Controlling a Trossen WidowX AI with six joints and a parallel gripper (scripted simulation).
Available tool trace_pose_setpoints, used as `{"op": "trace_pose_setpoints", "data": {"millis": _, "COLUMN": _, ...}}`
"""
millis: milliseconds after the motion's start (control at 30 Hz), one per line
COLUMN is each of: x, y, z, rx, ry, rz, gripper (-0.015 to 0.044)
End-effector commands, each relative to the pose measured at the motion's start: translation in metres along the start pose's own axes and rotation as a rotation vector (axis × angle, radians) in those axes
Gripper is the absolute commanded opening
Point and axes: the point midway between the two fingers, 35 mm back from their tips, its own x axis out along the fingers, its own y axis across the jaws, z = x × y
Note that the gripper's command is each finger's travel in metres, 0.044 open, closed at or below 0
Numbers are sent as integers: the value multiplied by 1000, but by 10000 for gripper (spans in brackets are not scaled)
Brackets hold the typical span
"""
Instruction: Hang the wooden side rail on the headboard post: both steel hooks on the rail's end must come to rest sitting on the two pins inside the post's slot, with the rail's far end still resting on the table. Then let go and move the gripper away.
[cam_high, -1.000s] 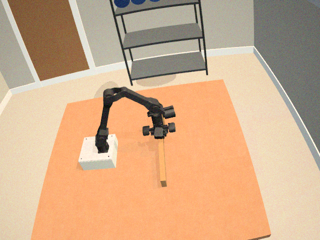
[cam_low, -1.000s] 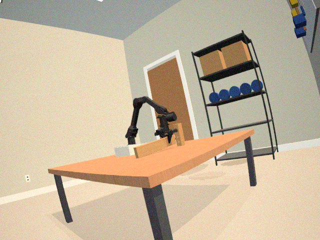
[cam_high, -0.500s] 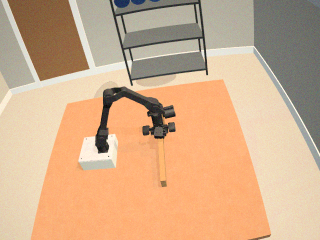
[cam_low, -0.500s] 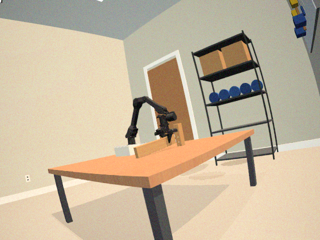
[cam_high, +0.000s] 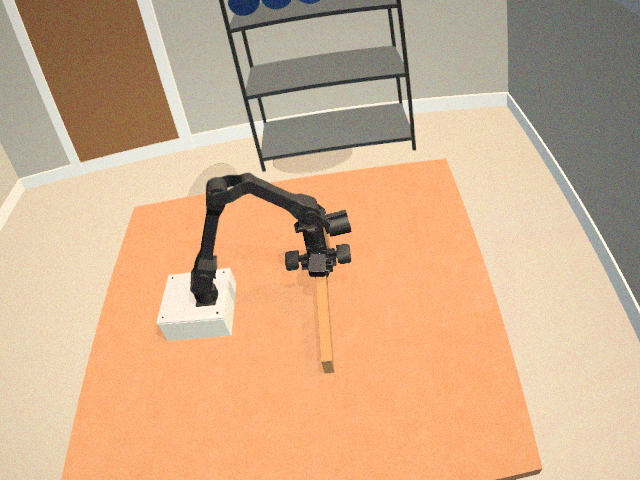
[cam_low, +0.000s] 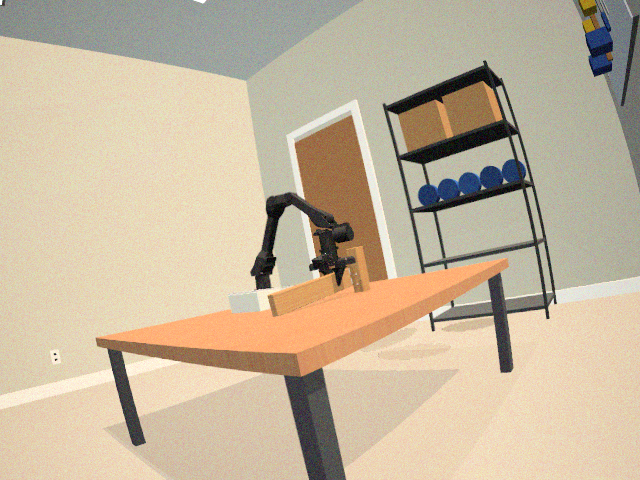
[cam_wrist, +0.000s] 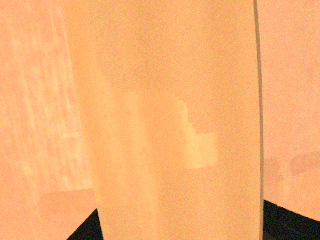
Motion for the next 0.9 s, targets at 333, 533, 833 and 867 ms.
{"op": "trace_pose_setpoints", "data": {"millis": 333, "x": -1, "y": 4, "z": -2, "rx": -1, "ry": -1, "rz": 10, "gripper": 0}}
{"op": "trace_pose_setpoints", "data": {"millis": 533, "x": -1, "y": 5, "z": -3, "rx": -1, "ry": -1, "rz": 10, "gripper": 0}}
{"op": "trace_pose_setpoints", "data": {"millis": 833, "x": -1, "y": 6, "z": -4, "rx": -1, "ry": -1, "rz": 10, "gripper": 0}}
{"op": "trace_pose_setpoints", "data": {"millis": 867, "x": -1, "y": 6, "z": -4, "rx": -1, "ry": -1, "rz": 10, "gripper": 0}}
